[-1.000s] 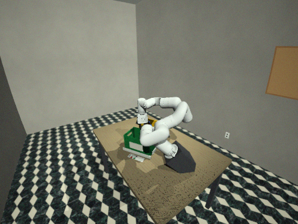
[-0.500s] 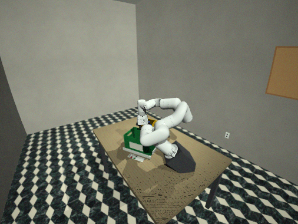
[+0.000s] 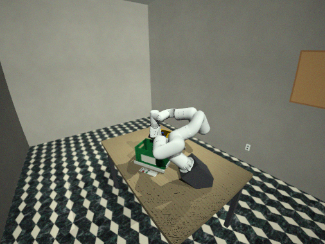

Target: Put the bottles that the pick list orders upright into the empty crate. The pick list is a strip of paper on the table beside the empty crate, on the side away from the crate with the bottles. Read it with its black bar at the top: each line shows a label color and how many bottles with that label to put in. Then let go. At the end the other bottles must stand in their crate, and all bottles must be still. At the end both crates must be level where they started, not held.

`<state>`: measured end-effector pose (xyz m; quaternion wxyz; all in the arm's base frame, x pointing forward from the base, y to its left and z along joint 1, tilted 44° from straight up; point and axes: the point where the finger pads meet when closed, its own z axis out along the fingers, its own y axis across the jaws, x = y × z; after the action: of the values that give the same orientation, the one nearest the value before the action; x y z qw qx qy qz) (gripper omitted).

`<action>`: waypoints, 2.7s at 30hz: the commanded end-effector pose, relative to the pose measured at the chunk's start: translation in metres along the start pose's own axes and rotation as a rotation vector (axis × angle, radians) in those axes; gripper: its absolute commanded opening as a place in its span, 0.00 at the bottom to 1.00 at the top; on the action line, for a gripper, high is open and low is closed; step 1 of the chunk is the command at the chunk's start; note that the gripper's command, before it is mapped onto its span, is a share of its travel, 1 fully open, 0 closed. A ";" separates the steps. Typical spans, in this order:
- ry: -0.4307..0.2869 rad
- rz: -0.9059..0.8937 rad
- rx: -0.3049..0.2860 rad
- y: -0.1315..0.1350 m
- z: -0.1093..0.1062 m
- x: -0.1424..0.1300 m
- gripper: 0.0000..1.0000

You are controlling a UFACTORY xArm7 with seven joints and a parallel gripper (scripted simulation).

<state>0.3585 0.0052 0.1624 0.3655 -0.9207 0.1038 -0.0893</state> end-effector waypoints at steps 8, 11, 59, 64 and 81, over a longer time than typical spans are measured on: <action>0.005 0.001 -0.001 0.000 0.009 0.001 0.00; 0.005 0.001 -0.001 0.000 0.009 0.001 0.00; 0.004 0.001 -0.001 0.000 0.030 0.001 0.00; 0.004 0.001 -0.001 0.000 0.033 0.001 0.00; 0.004 0.001 -0.001 0.000 0.038 0.001 0.00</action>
<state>0.3680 0.0308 0.1343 0.3655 -0.9207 0.1039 -0.0894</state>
